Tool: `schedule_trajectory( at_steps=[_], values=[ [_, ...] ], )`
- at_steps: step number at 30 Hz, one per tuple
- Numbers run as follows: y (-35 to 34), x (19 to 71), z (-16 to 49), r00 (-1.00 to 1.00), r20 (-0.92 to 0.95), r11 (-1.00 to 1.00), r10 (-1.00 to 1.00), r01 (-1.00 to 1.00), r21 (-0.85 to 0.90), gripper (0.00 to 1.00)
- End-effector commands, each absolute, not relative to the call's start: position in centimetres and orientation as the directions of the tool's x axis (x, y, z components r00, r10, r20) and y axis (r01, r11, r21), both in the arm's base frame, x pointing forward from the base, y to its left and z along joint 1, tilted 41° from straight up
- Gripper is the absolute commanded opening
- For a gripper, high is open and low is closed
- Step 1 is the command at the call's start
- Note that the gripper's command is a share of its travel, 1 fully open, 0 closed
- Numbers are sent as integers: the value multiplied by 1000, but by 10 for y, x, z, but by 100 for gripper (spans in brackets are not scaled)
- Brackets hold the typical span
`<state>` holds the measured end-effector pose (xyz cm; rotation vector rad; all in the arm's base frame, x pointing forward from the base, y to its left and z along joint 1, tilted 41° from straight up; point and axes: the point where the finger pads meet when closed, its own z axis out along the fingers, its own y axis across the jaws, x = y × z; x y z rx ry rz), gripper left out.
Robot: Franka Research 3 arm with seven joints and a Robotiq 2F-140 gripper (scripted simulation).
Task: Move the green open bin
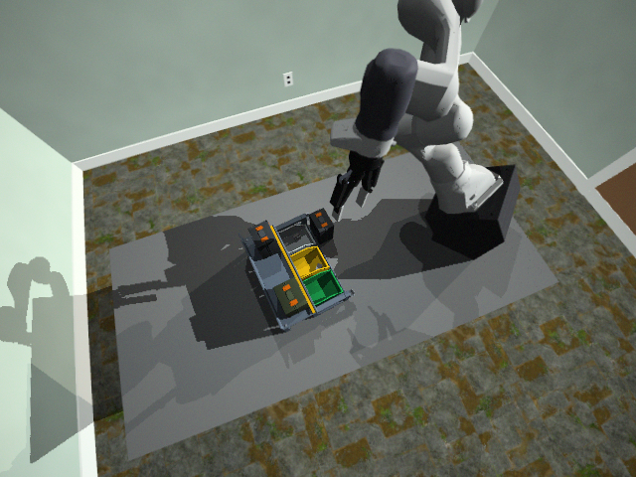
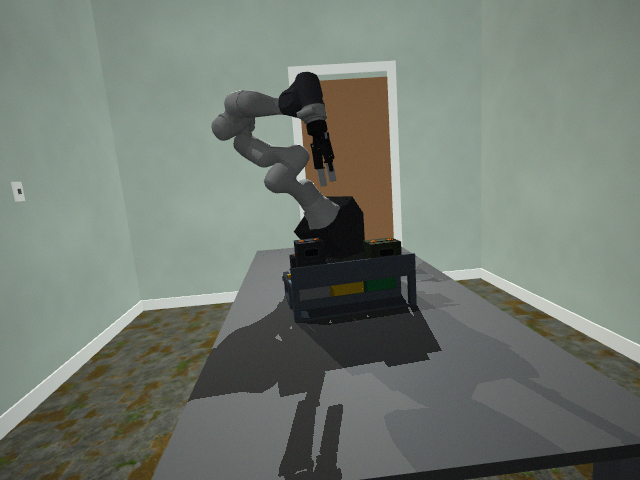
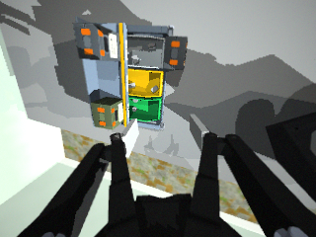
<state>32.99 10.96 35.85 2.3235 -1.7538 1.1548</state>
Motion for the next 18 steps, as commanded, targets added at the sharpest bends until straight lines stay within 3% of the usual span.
schedule_trajectory(
  at_steps=[1, 15, 18],
  values=[
    [114, 329, 361, -44, 472, -237, -880, -822, -518, 57],
    [113, 329, 363, -96, 447, -191, -889, -810, -554, 57],
    [115, 328, 364, -219, 358, -65, -908, -769, -636, 57]
  ],
)
